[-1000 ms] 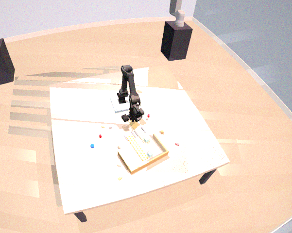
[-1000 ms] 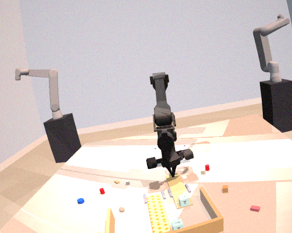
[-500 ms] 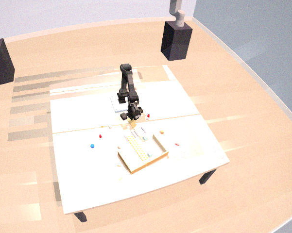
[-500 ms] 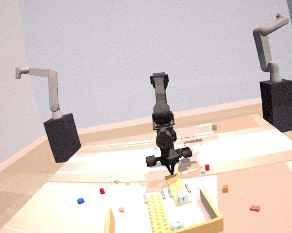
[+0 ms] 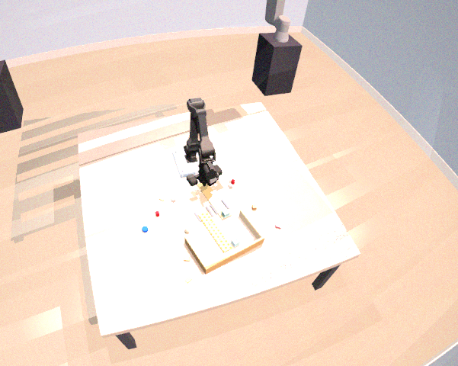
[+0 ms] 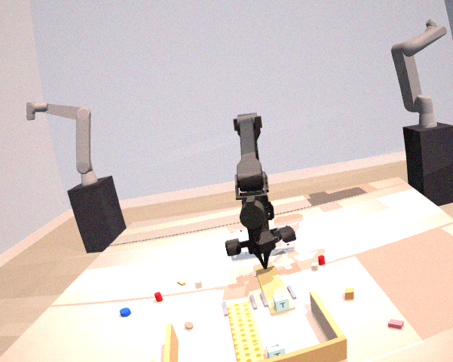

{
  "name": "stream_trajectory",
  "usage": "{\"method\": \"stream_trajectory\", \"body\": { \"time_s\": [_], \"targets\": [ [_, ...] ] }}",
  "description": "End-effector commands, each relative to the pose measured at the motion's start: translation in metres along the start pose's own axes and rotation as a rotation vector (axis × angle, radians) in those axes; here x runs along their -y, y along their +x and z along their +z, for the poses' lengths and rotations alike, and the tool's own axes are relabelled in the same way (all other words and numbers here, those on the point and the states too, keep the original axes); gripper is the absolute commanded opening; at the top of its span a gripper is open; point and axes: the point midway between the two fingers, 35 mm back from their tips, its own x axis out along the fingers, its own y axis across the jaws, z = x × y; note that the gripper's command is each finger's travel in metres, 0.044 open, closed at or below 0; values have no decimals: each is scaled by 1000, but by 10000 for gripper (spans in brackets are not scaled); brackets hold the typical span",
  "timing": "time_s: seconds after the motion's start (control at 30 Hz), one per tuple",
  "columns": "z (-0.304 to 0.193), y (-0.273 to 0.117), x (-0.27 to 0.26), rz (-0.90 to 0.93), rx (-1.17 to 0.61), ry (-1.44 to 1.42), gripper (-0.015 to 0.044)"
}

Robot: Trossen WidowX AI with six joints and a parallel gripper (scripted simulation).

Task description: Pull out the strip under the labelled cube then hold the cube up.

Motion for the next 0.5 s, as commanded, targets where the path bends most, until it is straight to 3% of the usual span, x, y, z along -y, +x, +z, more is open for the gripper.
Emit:
{"method": "stream_trajectory", "body": {
  "time_s": [0.0, 0.47],
  "targets": [
    [-16, 5, 0, 0, -35, 2, 0],
    [-18, 5, 0, 0, -35, 2, 0]
  ]
}}
